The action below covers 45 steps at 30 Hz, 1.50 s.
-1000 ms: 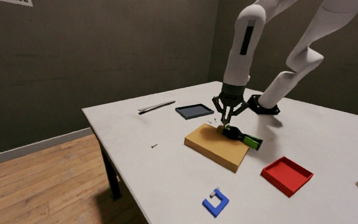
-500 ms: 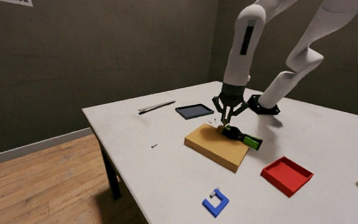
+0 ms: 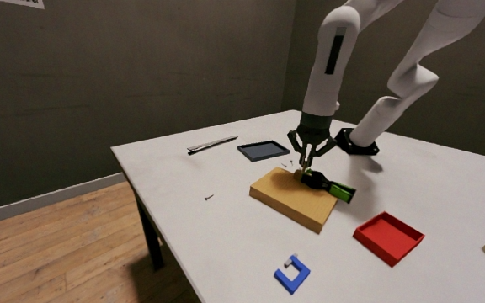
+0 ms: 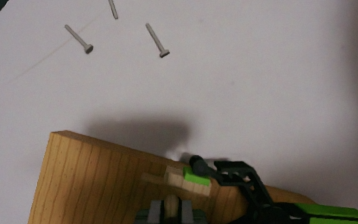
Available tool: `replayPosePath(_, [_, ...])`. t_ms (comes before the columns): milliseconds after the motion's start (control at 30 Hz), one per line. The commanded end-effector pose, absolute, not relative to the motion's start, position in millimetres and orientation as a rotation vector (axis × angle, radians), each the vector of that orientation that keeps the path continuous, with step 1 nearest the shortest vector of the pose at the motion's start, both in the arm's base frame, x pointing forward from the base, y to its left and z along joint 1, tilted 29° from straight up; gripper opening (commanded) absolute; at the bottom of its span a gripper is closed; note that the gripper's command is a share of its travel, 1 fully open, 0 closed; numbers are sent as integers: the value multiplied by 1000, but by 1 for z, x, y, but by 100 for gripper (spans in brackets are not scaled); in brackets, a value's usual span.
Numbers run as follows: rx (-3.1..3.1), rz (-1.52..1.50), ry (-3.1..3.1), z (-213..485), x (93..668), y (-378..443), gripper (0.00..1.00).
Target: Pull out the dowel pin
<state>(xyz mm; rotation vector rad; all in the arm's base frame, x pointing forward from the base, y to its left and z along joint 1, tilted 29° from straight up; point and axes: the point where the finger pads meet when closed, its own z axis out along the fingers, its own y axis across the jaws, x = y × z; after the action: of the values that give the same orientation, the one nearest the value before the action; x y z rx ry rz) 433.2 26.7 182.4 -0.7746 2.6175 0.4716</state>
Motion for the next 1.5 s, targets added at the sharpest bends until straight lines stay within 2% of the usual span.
replayPosePath(0, [-766, 470, 2615, 186, 435, 26, 10])
replayPosePath(1467, [-730, 477, 2629, 186, 435, 26, 10])
